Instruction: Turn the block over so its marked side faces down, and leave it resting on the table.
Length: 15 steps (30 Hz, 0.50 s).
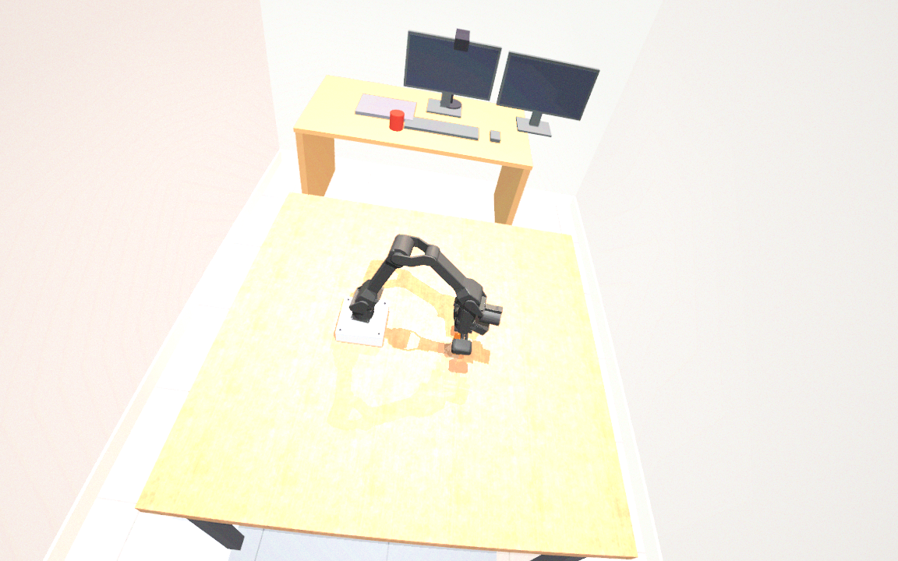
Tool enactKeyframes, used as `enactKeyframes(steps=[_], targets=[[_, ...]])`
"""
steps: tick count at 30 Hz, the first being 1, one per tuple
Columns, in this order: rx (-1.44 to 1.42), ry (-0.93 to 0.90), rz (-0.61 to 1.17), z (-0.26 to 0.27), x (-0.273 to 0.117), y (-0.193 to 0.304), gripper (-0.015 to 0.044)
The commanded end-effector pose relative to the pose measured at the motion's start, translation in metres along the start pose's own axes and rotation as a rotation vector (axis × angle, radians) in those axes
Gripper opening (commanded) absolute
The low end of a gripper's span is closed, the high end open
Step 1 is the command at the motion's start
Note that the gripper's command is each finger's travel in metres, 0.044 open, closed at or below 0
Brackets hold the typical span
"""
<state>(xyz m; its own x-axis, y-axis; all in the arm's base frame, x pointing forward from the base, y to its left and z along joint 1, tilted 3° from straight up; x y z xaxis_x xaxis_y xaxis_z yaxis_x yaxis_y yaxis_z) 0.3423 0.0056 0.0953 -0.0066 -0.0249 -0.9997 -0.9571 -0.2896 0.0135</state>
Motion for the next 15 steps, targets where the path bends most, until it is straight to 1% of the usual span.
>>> enactKeyframes(steps=[1,5,15], targets=[[-0.003,0.003,0.009,0.0000,0.0052,0.0012,0.0414],[-0.003,0.003,0.009,0.0000,0.0052,0.0012,0.0309],[-0.003,0.003,0.009,0.0000,0.0052,0.0012,0.0242]])
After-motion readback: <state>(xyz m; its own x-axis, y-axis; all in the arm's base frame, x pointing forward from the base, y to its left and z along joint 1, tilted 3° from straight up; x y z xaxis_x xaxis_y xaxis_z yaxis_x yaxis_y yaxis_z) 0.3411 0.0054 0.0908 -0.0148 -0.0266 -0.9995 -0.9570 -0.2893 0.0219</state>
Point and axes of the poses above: the point midway between the two fingers, 35 mm back from their tips, its own x axis out along the fingers, its own z axis across the jaws, y = z × x, the point moved 9 cm from there along -x, back along the fingers, and after that the axes turned 8 degrees about -x, right-handed, at the moved point
